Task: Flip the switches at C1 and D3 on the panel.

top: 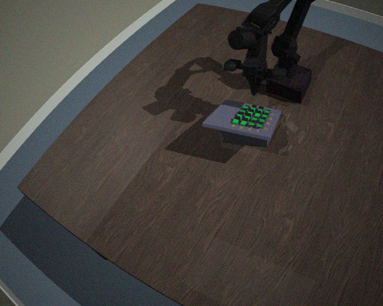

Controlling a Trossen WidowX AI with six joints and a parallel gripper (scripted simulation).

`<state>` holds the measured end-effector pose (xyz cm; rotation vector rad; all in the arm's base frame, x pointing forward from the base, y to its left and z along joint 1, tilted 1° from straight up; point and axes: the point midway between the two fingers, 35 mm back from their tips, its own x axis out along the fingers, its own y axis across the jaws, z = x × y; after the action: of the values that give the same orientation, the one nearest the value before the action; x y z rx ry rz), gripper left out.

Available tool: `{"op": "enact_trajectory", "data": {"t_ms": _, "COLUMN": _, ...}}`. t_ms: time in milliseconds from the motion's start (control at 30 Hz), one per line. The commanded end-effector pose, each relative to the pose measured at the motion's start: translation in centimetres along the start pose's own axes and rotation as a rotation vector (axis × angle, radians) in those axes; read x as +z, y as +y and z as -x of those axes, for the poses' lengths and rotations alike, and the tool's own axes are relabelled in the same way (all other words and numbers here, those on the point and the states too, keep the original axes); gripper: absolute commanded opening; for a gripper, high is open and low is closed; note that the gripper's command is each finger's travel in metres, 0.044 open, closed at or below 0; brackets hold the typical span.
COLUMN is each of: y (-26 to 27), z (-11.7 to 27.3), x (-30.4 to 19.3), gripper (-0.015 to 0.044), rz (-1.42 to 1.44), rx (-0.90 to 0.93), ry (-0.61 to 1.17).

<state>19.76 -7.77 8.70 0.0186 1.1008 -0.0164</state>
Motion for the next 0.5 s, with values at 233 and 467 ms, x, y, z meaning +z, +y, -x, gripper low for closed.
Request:
{"op": "enact_trajectory", "data": {"t_ms": 233, "y": 1.2, "z": 2.7, "x": 4.2, "gripper": 0.0000, "rz": 0.008, "rx": 0.001, "ry": -0.017}}
{"op": "enact_trajectory", "data": {"t_ms": 467, "y": 1.4, "z": 2.8, "x": 5.1, "gripper": 0.0000, "rz": 0.007, "rx": 0.002, "ry": -0.021}}
